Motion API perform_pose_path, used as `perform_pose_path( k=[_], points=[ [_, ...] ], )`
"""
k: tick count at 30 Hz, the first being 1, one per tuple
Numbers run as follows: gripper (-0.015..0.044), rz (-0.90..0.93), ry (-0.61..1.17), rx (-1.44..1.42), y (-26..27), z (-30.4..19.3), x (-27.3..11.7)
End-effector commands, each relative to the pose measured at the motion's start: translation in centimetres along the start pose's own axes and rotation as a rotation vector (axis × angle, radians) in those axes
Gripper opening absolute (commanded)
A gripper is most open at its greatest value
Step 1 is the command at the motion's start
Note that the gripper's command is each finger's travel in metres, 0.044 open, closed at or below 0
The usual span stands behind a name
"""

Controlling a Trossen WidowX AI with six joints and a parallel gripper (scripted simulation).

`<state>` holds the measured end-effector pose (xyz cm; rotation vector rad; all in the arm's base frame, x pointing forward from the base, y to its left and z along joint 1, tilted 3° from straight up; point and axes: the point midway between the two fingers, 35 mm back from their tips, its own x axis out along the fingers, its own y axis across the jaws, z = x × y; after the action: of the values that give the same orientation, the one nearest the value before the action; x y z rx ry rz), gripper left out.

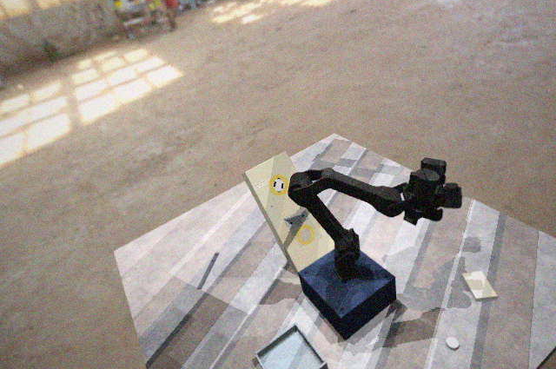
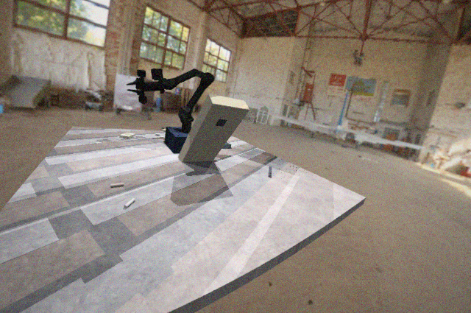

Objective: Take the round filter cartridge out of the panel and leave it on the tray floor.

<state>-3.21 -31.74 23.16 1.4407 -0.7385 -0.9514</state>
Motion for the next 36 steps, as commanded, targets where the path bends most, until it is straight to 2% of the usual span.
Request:
perform_pose_path(
  k=[1,8,17,27,36],
  points=[
    [0.0118,-0.022,0.102,-0.07,0.9,-4.3,2.6],
    [0.0118,-0.044,0.323,-0.22,1.9,-13.7,4.9],
    [0.0118,-0.061,0.585,-0.411,2.1,-25.3,3.6],
    [0.0118,-0.034,0.862,-0.66,1.4,-35.7,-2.8],
    [0.0118,0.077,1.101,-0.922,0.5,-41.2,-11.4]
  ],
)
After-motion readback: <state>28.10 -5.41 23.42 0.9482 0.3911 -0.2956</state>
